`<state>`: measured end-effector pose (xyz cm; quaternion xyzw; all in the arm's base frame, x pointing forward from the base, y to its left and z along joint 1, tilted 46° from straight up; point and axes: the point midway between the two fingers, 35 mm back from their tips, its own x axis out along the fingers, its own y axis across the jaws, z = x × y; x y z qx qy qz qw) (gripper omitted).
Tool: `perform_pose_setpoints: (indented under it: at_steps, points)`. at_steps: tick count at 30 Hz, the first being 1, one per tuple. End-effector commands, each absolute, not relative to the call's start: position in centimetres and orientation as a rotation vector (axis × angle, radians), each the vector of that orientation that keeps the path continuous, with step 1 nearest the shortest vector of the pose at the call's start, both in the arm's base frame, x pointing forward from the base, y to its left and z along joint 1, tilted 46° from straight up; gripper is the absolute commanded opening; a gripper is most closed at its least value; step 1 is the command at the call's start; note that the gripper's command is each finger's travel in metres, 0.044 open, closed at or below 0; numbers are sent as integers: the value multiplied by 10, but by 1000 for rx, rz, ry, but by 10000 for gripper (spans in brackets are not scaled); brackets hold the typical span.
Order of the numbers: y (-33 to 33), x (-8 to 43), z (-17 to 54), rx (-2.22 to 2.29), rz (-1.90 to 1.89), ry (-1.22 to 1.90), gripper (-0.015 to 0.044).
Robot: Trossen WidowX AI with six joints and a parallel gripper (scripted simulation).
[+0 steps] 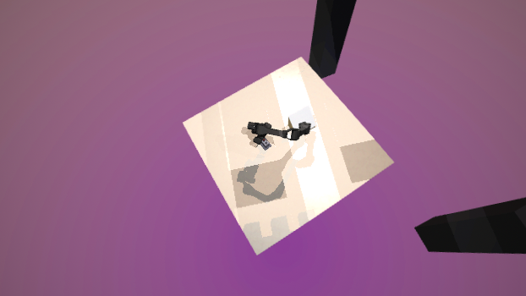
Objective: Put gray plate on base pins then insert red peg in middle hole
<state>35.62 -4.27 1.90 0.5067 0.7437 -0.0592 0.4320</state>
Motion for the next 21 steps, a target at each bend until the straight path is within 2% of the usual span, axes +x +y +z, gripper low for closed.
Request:
perform_pose_setpoints:
  at_steps: [1, 21]
  points:
    - [-45, 355, 18, 1262, -150, 1853, 0]
    - [-42, 356, 20, 1262, -149, 1853, 0]
